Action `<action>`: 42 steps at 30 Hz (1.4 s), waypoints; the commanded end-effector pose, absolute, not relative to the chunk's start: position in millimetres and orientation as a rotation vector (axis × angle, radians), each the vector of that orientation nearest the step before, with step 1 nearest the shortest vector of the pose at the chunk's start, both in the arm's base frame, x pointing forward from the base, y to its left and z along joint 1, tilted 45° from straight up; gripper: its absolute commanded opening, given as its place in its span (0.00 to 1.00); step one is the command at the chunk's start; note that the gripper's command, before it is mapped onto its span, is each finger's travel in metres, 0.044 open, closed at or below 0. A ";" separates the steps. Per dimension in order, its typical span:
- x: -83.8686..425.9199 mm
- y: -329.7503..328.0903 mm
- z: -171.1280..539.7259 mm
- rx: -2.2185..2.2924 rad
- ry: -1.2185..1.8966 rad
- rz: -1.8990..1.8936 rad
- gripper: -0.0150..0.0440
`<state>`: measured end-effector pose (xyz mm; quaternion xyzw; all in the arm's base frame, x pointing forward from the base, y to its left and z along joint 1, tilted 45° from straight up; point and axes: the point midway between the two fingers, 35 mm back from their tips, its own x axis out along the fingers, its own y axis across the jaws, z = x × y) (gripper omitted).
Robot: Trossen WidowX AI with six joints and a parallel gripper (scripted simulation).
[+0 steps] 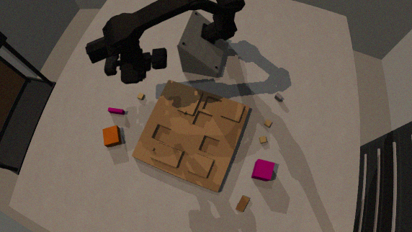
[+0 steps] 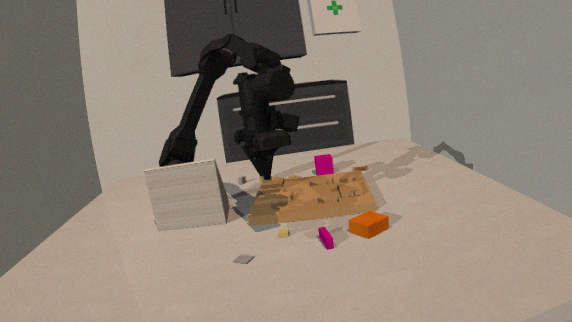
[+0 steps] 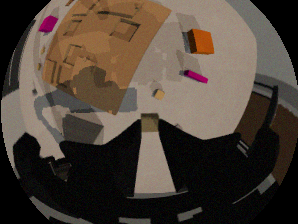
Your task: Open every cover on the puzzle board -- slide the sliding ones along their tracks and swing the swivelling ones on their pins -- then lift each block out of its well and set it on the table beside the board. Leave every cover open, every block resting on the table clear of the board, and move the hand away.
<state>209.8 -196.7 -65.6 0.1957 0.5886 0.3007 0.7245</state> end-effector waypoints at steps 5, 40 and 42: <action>179.9 -199.3 -83.3 0.441 1.292 0.686 0.39; 178.3 -171.1 -124.0 0.444 1.286 0.692 0.39; 178.8 -168.9 -126.4 0.444 1.286 0.692 0.39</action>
